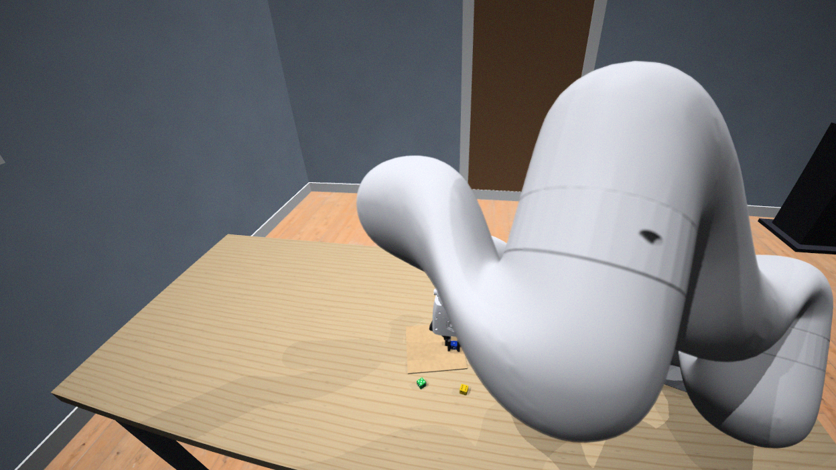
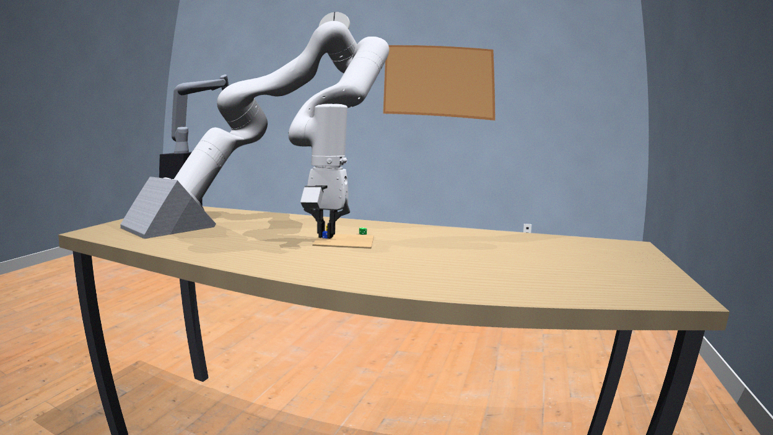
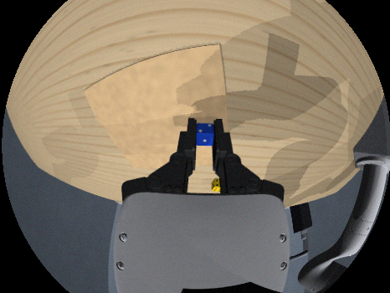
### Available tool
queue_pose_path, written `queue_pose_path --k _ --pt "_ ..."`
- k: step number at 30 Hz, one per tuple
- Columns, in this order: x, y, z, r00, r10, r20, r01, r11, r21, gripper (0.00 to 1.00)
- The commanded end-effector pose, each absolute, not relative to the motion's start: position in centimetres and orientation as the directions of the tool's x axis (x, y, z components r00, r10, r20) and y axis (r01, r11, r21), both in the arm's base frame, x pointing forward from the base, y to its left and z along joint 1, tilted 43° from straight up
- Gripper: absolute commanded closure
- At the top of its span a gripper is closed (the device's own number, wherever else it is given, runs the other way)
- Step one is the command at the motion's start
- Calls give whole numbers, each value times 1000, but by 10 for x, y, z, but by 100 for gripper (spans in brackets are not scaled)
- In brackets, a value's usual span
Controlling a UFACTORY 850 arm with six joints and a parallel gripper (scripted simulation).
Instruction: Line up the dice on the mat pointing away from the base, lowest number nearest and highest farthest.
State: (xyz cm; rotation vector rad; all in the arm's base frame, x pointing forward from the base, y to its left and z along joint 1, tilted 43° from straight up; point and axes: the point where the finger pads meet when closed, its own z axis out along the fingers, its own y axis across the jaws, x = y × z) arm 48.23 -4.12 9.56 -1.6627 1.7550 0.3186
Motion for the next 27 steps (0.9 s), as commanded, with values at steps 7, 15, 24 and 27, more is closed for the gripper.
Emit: queue_pose_path --k 7,15,24,27 --pt "483 -42 96 57 -781 -622 -949 151 -276 89" --pt "483 -42 96 57 -781 -622 -949 151 -276 89" --pt "483 -42 96 57 -781 -622 -949 151 -276 81" --pt "483 -42 96 57 -781 -622 -949 151 -276 77"
